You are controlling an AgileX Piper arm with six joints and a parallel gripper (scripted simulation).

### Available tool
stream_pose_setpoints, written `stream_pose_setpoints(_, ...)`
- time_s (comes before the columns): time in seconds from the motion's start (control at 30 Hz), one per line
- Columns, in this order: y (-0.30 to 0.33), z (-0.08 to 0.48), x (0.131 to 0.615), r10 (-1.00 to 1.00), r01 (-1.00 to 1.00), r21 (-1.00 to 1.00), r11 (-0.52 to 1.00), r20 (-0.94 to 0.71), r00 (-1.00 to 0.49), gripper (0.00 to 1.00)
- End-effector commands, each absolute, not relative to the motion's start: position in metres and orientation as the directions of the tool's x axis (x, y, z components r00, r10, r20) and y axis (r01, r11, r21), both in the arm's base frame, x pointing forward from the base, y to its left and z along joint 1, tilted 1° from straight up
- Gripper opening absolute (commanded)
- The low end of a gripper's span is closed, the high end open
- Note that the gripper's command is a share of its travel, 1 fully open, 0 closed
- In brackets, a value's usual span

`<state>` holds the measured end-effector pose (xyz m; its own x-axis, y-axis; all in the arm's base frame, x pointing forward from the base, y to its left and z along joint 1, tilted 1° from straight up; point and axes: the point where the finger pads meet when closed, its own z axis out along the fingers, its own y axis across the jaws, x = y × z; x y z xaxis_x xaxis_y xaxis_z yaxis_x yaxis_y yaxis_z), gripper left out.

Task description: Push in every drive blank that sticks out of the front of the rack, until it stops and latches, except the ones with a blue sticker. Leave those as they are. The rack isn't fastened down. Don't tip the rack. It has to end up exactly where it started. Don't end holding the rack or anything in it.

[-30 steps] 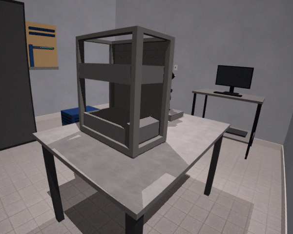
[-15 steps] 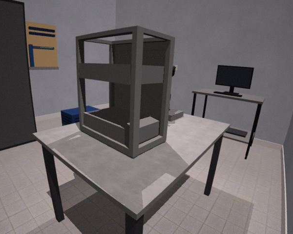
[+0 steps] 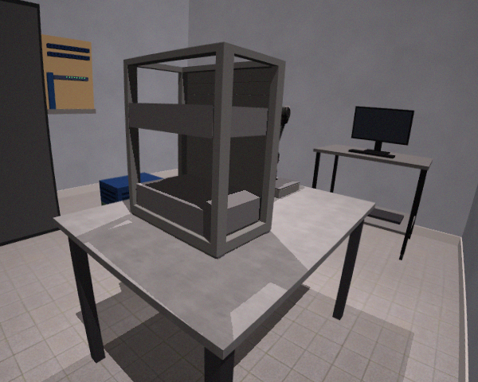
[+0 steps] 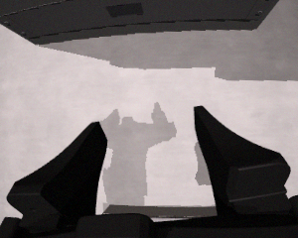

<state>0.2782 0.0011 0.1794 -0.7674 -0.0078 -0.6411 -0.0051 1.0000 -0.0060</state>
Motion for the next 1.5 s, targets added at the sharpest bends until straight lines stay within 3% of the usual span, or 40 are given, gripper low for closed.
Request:
stream_pose_setpoints(0.0,0.0,0.18,0.28,-0.003,-0.002,-0.002,1.0,-0.642,-0.766,1.0)
stream_pose_setpoints(0.73,0.0,0.184,0.278,0.038,0.02,0.036,0.999,-0.656,-0.754,1.0)
stream_pose_setpoints(1.47,-0.006,0.212,0.269,0.319,0.139,0.301,0.943,-0.708,-0.63,1.0)
